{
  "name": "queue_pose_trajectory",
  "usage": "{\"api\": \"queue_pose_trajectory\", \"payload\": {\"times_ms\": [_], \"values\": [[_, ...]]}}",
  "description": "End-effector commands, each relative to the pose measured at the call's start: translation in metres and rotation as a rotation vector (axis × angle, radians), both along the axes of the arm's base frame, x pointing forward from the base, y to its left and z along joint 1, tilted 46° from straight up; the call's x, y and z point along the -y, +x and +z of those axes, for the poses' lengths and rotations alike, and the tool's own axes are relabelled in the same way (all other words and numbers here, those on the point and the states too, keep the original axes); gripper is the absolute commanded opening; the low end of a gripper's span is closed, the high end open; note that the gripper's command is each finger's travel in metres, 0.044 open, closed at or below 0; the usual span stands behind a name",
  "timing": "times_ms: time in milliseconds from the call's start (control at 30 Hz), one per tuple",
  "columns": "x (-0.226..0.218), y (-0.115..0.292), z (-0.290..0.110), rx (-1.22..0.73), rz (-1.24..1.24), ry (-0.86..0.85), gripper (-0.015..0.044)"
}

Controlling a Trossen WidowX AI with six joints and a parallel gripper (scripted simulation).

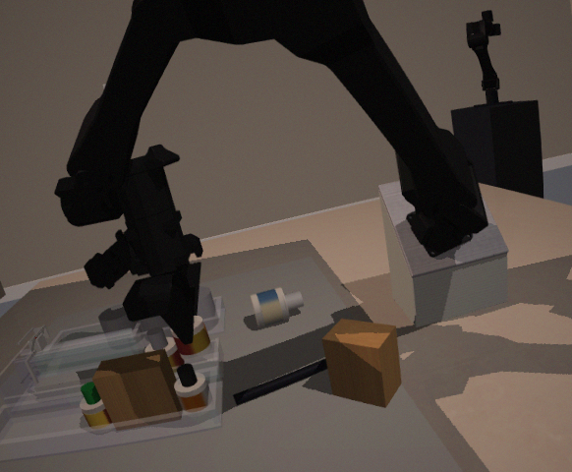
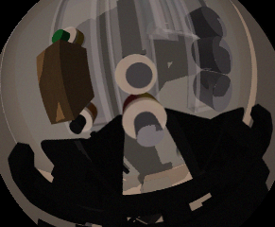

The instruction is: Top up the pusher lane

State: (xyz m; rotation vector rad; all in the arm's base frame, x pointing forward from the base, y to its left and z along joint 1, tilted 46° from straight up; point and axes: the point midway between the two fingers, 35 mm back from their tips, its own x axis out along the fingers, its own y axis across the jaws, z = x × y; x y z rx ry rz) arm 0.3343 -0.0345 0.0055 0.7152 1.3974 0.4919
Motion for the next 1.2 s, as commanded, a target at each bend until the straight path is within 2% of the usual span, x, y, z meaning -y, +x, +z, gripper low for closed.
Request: {"api": "queue_pose_trajectory", "payload": {"times_ms": [0, 1167], "values": [[0.0009, 0.0066, 0.0030, 0.025, -0.005, 0.004, 0.0000], [-0.0052, 0.0091, -0.0034, 0.025, -0.005, 0.004, 0.0000]]}}
